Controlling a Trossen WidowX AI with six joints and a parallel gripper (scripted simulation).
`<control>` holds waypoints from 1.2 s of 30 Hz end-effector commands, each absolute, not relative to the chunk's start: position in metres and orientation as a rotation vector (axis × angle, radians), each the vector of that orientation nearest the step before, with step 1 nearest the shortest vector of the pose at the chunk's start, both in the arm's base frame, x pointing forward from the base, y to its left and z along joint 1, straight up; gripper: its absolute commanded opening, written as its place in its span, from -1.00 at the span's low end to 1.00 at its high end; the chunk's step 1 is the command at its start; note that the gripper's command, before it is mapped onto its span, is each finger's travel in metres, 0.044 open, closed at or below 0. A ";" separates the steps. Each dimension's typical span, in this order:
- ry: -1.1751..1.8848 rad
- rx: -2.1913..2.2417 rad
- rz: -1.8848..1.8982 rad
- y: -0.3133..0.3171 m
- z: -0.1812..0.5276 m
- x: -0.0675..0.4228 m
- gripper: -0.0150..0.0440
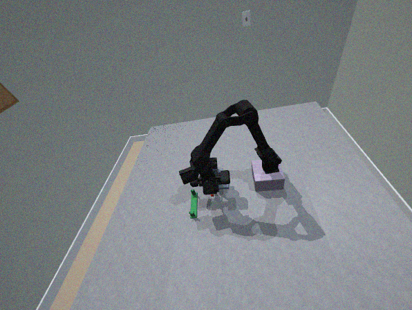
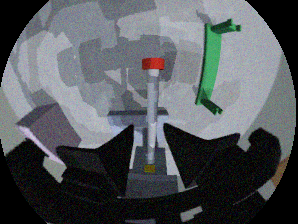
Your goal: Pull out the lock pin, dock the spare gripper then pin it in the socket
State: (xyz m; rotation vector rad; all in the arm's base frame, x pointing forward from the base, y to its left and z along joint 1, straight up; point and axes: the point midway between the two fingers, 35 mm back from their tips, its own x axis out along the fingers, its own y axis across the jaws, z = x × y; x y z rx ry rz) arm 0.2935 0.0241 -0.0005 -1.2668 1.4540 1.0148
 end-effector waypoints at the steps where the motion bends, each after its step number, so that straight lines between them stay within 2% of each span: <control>1: 1.454 -1.266 1.013 0.027 0.003 0.294 0.19; 36: 1.494 -1.296 1.051 0.080 0.075 0.291 0.19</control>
